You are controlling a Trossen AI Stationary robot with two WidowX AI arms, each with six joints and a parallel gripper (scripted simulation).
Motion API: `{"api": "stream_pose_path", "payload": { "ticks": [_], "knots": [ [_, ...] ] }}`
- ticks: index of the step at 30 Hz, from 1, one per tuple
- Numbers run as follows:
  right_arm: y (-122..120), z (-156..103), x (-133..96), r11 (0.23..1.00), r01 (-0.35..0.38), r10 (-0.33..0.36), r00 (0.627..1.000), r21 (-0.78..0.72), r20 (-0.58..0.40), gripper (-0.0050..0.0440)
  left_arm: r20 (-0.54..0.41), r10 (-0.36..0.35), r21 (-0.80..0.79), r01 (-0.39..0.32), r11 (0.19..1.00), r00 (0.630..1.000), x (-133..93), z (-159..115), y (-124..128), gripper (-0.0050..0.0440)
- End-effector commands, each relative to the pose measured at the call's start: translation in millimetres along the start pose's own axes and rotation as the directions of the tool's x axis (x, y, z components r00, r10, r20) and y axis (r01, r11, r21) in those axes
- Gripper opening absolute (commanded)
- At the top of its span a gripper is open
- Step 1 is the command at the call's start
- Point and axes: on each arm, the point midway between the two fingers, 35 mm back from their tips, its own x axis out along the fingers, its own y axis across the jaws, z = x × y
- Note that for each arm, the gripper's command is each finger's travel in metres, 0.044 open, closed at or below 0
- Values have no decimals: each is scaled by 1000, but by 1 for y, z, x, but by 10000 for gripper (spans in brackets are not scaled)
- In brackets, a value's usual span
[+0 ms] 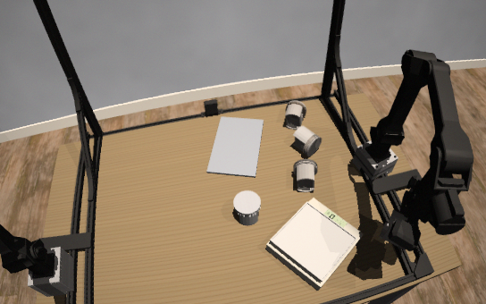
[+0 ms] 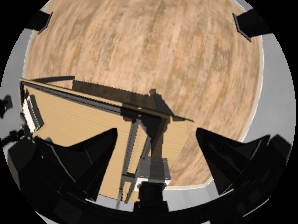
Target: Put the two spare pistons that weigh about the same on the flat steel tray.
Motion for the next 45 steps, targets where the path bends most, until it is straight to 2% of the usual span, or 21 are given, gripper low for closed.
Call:
{"api": "stream_pose_path", "payload": {
  "ticks": [1,5,45],
  "knots": [
    [0,0,0,1000,-2,2,1000,-1,0,440,3,-25,-64,25,998,1000,-4,-1,0,158],
    [0,0,0,1000,-2,2,1000,-1,0,440,4,-36,-143,36,989,999,-2,-1,0,158],
    [0,0,0,1000,-2,2,1000,-1,0,440,4,-36,-144,36,989,999,58,2,3,158]
  ]
}}
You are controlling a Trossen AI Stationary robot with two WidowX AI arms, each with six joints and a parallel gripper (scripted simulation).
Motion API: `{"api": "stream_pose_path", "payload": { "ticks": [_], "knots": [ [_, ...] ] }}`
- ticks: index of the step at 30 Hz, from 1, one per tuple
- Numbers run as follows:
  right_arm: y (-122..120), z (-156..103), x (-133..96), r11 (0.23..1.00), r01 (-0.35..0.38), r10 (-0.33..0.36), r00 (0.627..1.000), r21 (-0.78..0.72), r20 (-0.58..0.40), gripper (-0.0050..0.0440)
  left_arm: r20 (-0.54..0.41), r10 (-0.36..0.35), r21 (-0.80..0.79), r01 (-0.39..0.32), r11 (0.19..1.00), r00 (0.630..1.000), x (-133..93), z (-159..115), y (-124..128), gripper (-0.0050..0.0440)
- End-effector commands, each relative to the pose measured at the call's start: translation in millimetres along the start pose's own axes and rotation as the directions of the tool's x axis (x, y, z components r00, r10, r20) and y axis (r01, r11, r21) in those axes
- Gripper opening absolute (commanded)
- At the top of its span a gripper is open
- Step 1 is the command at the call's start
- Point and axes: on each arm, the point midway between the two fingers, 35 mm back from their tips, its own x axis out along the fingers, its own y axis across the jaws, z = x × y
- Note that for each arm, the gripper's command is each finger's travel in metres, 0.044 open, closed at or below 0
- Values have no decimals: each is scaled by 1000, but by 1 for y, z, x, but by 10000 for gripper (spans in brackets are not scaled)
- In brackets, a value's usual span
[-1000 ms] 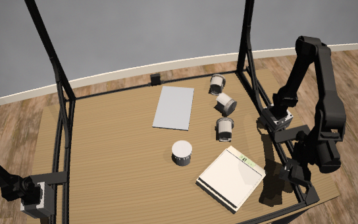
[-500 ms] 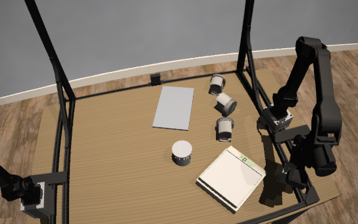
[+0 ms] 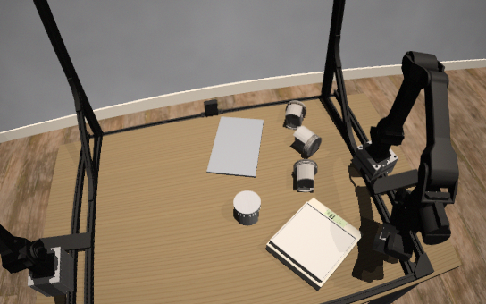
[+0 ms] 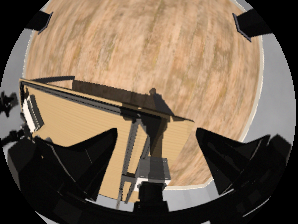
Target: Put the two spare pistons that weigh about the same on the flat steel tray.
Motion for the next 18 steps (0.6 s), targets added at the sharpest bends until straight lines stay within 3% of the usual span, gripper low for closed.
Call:
{"api": "stream_pose_path", "payload": {
  "ticks": [1,18],
  "knots": [
    [0,0,0,1000,-2,2,1000,-1,0,440,-6,3,-2,-3,1000,1000,7,-1,1,158],
    [0,0,0,1000,-2,2,1000,-1,0,440,-6,3,-2,-3,1000,1000,32,0,3,158]
  ]
}}
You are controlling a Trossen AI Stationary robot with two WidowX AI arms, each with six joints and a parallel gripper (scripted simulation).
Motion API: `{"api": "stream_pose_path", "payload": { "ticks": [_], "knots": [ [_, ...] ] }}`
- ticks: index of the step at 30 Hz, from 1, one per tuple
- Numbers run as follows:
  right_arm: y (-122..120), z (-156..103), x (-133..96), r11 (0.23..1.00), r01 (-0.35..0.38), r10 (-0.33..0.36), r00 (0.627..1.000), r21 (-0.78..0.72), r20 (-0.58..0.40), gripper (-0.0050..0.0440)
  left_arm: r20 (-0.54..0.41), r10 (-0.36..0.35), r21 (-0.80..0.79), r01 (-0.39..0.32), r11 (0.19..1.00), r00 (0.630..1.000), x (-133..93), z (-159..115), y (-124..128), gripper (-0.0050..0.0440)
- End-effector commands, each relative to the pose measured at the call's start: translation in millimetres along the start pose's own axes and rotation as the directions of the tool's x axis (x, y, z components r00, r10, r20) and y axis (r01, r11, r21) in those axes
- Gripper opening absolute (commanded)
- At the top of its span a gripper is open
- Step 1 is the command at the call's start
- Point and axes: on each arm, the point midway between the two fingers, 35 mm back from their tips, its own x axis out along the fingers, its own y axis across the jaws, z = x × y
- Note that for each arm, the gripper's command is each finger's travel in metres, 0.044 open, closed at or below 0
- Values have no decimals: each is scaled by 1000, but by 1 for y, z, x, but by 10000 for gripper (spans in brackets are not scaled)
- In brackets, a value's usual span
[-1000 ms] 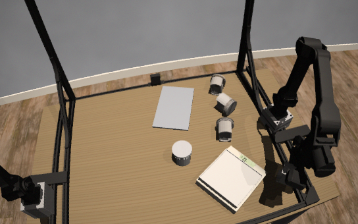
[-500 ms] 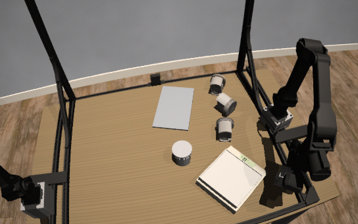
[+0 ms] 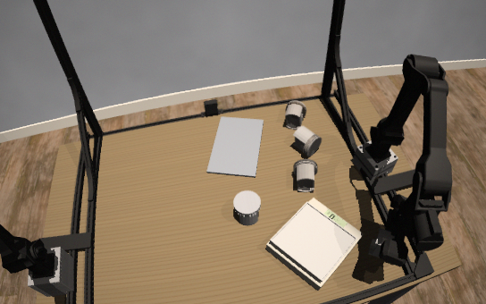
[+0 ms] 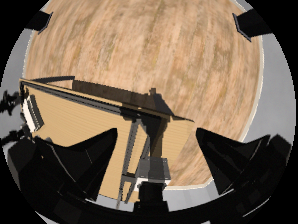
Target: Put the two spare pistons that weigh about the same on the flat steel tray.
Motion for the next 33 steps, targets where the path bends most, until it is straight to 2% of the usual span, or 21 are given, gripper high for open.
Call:
{"api": "stream_pose_path", "payload": {
  "ticks": [1,33],
  "knots": [
    [0,0,0,1000,-2,2,1000,-1,0,440,-5,3,-2,-3,1000,1000,7,-1,1,158],
    [0,0,0,1000,-2,2,1000,-1,0,440,-5,3,-2,-3,1000,1000,52,1,5,158]
  ]
}}
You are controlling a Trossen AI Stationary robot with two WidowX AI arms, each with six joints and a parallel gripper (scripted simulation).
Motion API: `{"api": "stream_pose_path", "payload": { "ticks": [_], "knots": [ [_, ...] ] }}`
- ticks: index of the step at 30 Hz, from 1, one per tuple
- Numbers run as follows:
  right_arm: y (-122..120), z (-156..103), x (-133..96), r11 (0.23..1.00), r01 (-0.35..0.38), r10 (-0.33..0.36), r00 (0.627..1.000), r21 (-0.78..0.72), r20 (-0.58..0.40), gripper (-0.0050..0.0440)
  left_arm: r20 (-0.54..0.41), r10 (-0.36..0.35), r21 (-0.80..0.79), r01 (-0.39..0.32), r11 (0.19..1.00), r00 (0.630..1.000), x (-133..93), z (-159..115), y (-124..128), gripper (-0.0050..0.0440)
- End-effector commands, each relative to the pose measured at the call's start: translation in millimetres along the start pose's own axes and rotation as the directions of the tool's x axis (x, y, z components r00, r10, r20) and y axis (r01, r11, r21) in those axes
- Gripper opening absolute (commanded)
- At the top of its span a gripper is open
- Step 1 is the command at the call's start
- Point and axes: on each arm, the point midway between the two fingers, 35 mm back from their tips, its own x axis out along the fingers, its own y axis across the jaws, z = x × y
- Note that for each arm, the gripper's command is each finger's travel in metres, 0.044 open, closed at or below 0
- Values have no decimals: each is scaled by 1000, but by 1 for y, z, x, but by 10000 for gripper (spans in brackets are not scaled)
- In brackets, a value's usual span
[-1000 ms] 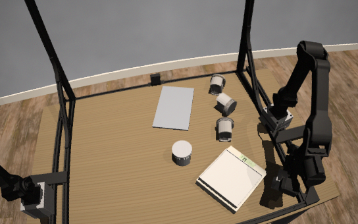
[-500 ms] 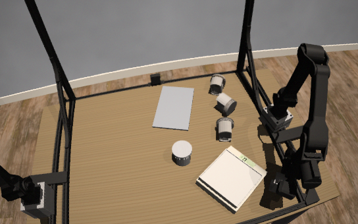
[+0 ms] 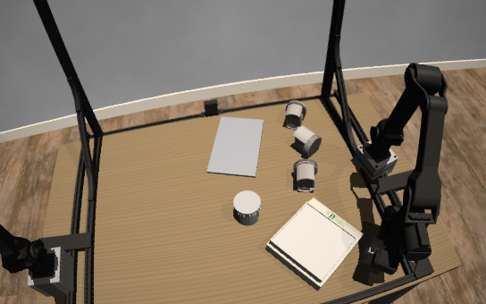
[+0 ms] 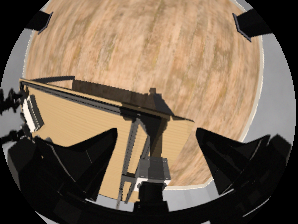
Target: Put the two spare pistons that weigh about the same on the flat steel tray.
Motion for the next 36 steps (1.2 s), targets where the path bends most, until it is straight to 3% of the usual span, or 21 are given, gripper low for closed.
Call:
{"api": "stream_pose_path", "payload": {
  "ticks": [1,3,4,26,36],
  "knots": [
    [0,0,0,1000,-2,2,1000,-1,0,440,-4,3,-2,-3,1000,1000,4,-1,2,158],
    [0,0,0,1000,-2,2,1000,-1,0,440,-4,3,-2,-3,1000,1000,4,-1,2,158],
    [0,0,0,1000,-2,2,1000,-1,0,440,-4,3,-2,-3,1000,1000,4,-1,2,378],
    [0,0,0,1000,-2,2,1000,-1,0,440,-4,3,-2,-3,1000,1000,4,-1,2,378],
    [0,0,0,1000,-2,2,1000,-1,0,440,-4,3,-2,-3,1000,1000,-12,-1,1,378]
  ]
}}
